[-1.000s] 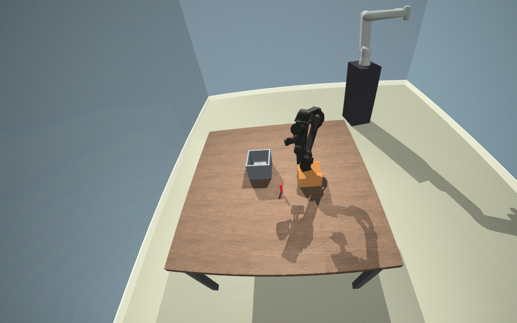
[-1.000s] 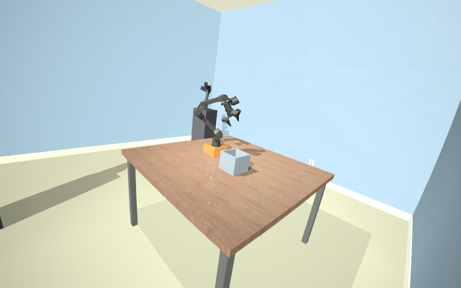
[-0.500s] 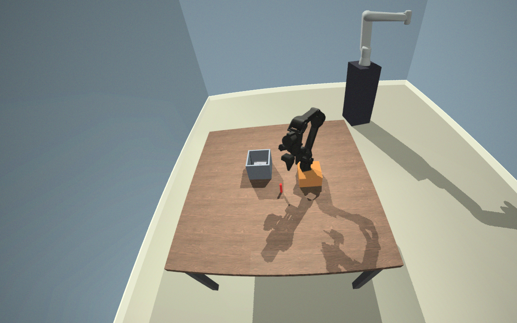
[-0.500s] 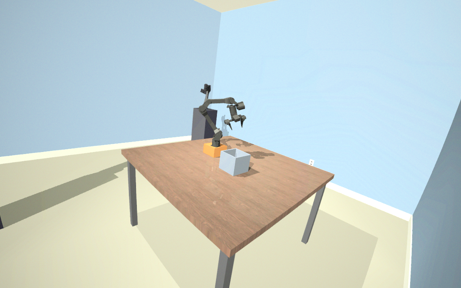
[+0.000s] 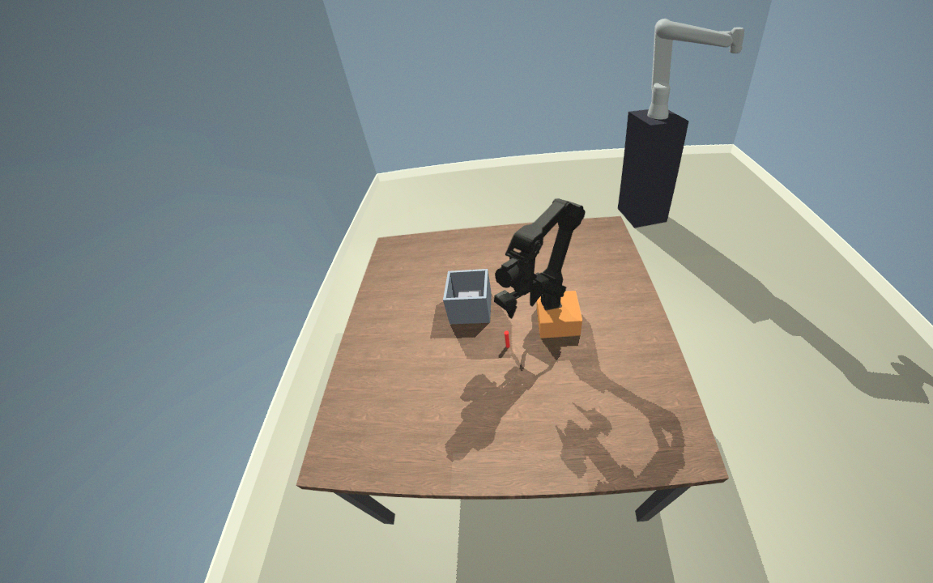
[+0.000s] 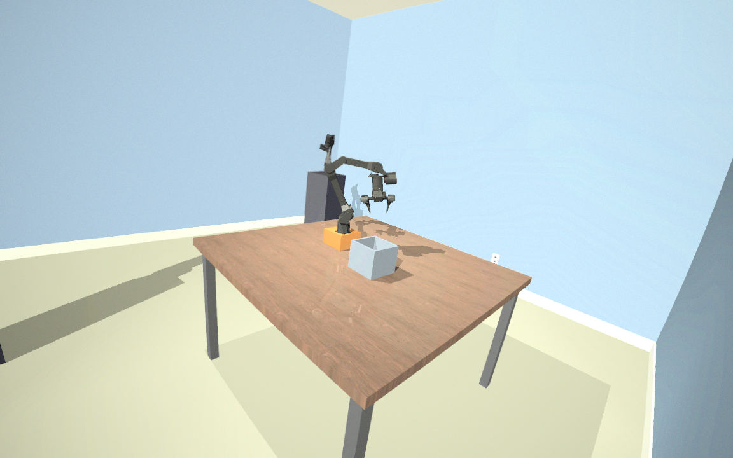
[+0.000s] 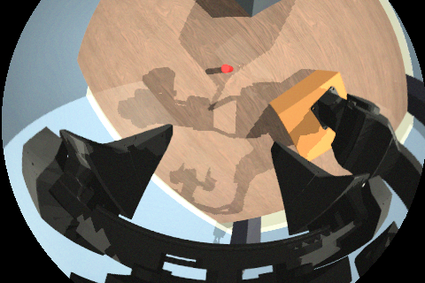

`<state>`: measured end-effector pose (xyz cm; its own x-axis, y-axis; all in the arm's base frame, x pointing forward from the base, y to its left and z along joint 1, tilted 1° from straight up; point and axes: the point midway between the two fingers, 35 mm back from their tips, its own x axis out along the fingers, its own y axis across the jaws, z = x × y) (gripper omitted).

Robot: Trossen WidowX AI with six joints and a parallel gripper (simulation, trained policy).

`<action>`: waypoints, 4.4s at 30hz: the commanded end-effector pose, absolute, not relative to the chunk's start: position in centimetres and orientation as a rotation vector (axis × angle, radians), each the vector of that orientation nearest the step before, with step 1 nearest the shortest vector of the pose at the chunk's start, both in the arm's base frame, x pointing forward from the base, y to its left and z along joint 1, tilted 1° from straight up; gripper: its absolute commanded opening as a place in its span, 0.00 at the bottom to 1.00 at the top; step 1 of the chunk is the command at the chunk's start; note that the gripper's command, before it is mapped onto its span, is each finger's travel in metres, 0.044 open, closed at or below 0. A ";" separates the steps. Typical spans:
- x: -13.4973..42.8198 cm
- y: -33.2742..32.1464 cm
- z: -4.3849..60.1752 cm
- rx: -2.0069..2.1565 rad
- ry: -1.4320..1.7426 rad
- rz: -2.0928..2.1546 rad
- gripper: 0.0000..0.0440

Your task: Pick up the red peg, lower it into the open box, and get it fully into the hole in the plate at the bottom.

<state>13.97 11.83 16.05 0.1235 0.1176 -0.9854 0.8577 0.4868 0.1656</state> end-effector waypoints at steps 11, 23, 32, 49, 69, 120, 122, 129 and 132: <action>16.0 11.4 11.7 0.921 1.338 -0.918 1.00; 17.1 10.8 8.4 0.865 1.327 -1.039 0.97; 17.6 10.1 5.5 0.836 1.323 -1.091 0.93; 18.2 8.7 0.1 0.883 1.276 -1.144 0.83; 19.8 9.4 -3.0 0.895 1.295 -1.094 0.00; 27.1 0.6 13.3 1.092 1.041 -1.004 0.00; 27.2 -0.1 13.6 1.092 1.033 -1.014 0.00; 27.3 -2.6 13.9 1.093 1.016 -1.053 0.00; 27.3 -3.6 13.9 1.094 1.013 -1.069 0.00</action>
<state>27.27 -2.54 13.97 0.2012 -0.1345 -0.9703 0.9745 0.1282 0.1843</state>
